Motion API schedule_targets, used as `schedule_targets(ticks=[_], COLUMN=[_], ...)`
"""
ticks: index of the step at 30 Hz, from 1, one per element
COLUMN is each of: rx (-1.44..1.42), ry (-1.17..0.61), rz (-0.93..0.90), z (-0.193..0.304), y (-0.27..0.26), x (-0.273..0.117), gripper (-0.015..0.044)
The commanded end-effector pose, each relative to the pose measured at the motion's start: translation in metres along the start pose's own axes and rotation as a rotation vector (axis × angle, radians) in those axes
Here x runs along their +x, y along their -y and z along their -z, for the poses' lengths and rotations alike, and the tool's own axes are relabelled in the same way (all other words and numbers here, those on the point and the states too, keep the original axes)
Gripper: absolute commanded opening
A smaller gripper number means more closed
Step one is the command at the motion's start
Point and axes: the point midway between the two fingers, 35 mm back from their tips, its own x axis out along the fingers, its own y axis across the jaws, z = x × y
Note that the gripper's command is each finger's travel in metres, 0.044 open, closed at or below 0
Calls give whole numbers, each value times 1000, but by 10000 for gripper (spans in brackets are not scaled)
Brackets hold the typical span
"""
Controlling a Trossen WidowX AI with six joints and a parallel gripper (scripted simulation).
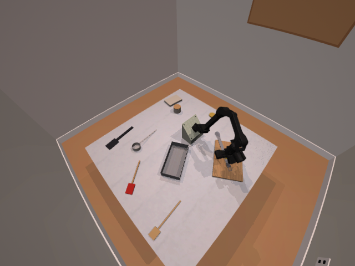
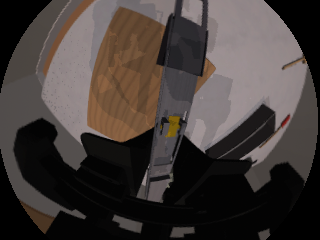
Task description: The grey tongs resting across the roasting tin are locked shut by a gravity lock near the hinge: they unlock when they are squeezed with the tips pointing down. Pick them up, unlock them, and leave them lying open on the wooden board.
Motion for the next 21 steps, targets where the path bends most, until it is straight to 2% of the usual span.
schedule_targets(ticks=[1, 21], rx=[41, 257], ry=[17, 101], rz=[4, -47], z=[3, 18], y=[-9, -50], x=[-3, -21], gripper=[-150, -150])
